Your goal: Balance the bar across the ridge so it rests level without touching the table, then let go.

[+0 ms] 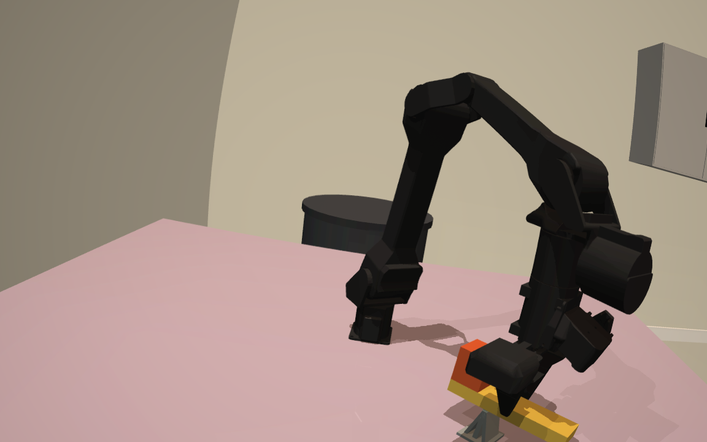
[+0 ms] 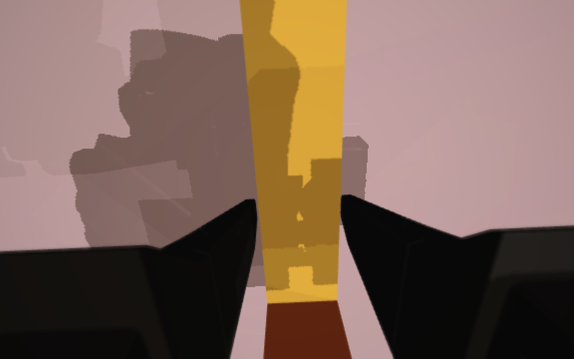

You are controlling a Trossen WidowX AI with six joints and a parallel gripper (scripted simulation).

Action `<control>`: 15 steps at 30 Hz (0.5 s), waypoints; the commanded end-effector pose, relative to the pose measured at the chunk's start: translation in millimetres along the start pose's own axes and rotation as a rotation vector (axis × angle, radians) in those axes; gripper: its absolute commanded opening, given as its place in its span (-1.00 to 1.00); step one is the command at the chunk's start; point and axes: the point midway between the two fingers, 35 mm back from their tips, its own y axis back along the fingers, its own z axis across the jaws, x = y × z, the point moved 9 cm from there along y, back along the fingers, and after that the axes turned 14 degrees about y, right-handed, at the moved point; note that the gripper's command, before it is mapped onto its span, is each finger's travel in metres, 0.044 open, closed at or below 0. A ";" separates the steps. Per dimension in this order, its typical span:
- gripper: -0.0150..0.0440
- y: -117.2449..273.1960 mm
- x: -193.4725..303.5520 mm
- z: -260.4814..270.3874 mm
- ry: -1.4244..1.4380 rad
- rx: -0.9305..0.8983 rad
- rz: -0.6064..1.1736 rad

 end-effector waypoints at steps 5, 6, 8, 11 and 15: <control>0.14 -0.1 0.0 0.0 0.000 0.000 0.000; 0.22 -0.1 0.0 0.0 0.000 0.000 0.000; 0.40 -0.1 0.0 0.0 0.000 0.000 0.000; 0.67 -0.1 0.0 0.0 0.000 0.000 0.000; 1.00 -0.1 0.0 0.0 0.000 0.000 0.000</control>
